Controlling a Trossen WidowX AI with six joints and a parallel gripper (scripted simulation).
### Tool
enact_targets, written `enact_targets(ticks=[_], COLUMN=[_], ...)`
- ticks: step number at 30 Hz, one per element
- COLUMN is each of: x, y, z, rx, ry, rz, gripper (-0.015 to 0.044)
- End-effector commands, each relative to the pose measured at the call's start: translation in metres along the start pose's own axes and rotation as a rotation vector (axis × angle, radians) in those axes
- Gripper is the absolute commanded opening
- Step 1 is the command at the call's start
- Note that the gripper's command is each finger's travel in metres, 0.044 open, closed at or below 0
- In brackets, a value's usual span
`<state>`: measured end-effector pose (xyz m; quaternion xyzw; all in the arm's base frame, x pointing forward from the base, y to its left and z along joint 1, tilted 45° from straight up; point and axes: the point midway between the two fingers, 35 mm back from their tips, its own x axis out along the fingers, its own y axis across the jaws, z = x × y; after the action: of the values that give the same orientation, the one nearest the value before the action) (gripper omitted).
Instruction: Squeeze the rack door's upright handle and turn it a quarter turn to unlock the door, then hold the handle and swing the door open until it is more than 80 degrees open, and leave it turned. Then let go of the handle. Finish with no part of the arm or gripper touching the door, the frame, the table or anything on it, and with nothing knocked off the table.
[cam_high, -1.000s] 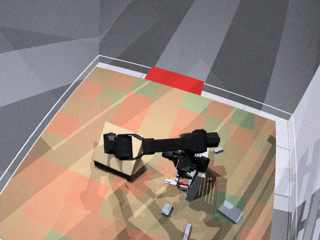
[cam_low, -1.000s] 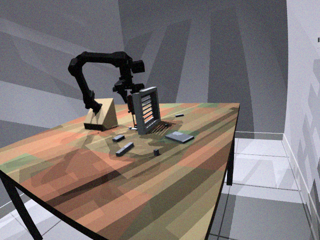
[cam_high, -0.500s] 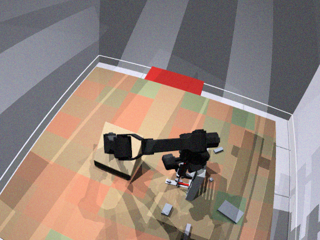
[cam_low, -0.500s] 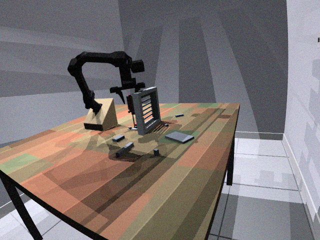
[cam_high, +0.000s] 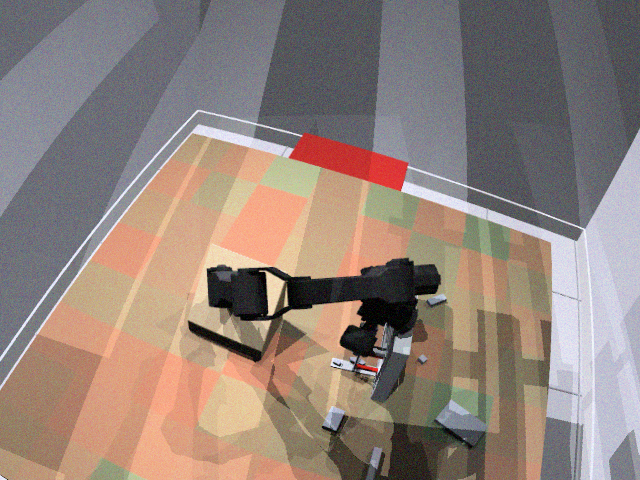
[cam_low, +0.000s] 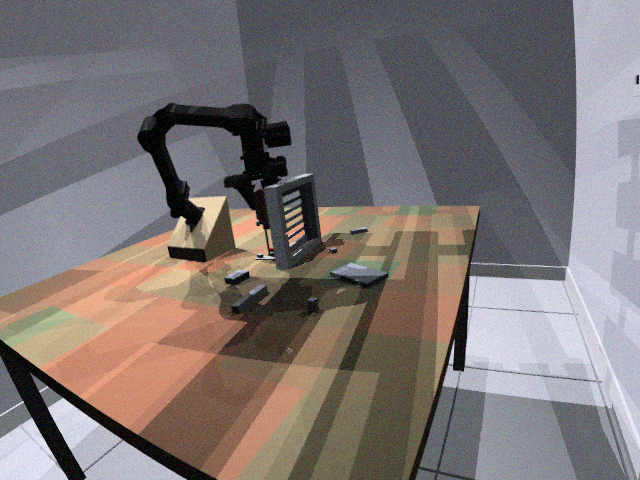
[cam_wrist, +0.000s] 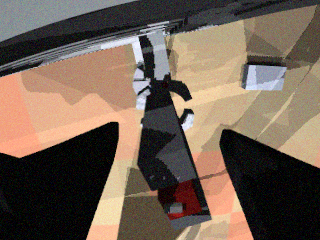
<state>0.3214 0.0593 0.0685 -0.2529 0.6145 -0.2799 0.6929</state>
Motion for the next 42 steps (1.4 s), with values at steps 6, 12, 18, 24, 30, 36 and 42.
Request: enact_targets(ticks=[6,12,18,24,30,36,42], x=[0.0003,0.0003,0.0003,0.0003,0.0004,0.0004,0.0004], y=[0.0008,0.0008,0.0008,0.0007,0.0007,0.0007,0.0007], z=[-0.0005,-0.0005,-0.0005,-0.0005,-0.0006,-0.0006,-0.0006], rx=[-0.463,-0.760,-1.058,-1.355,-1.652,-1.950,-2.023], ry=[0.003,0.003,0.002,0.001,0.000,-0.001,-0.001], rz=[0.006,0.006,0.007,0.007,0.007,0.008,0.008], gripper=[0.0287,0.0287,0.0287,0.0287,0.0287,0.0287,0.0287])
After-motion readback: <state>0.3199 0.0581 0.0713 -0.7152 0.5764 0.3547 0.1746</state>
